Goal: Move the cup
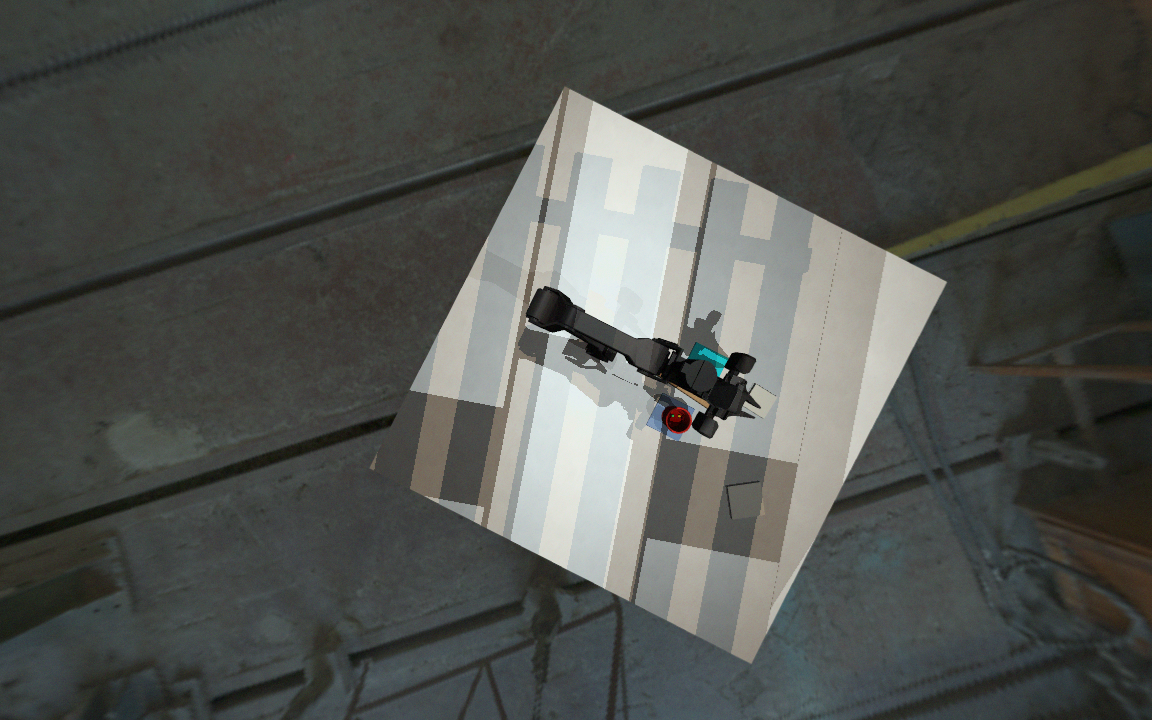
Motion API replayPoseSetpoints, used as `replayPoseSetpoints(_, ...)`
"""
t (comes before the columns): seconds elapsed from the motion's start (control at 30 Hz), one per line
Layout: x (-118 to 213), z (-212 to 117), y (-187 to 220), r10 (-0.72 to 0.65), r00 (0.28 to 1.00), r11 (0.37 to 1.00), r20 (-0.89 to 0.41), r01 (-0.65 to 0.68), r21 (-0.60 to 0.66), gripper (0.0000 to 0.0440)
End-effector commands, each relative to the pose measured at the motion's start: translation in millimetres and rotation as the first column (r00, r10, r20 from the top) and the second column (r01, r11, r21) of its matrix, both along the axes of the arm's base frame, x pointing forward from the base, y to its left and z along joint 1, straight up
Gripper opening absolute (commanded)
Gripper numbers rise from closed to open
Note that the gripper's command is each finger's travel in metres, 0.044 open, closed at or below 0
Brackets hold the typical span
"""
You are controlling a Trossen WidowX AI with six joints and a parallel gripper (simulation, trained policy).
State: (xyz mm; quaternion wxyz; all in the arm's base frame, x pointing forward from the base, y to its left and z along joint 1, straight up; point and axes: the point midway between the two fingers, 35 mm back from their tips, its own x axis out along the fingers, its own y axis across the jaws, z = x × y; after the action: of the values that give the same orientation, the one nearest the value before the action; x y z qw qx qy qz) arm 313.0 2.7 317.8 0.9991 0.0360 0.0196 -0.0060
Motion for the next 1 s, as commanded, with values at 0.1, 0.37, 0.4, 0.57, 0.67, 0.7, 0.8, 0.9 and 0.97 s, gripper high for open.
replayPoseSetpoints(0.1,4.6,-10.2,7.8,0.019,0.995,0.999,-0.102,-0.014,0.043,0.0054)
replayPoseSetpoints(0.37,9.7,-20.4,18.3,0.050,0.974,0.995,-0.221,-0.030,0.093,0.0111)
replayPoseSetpoints(0.4,10.3,-21.7,19.5,0.053,0.970,0.995,-0.236,-0.030,0.098,0.0113)
replayPoseSetpoints(0.57,12.6,-28.2,24.9,0.065,0.948,0.992,-0.312,-0.027,0.125,0.0113)
replayPoseSetpoints(0.67,13.6,-32.1,27.7,0.070,0.931,0.990,-0.358,-0.021,0.138,0.0110)
replayPoseSetpoints(0.7,13.9,-33.4,28.6,0.071,0.925,0.990,-0.373,-0.019,0.142,0.0109)
replayPoseSetpoints(0.8,14.6,-37.6,31.1,0.074,0.905,0.988,-0.418,-0.011,0.151,0.0105)
replayPoseSetpoints(0.9,15.0,-41.8,33.2,0.076,0.883,0.987,-0.464,-0.002,0.158,0.0100)
replayPoseSetpoints(0.97,15.1,-44.7,34.5,0.076,0.866,0.987,-0.494,0.005,0.161,0.0097)
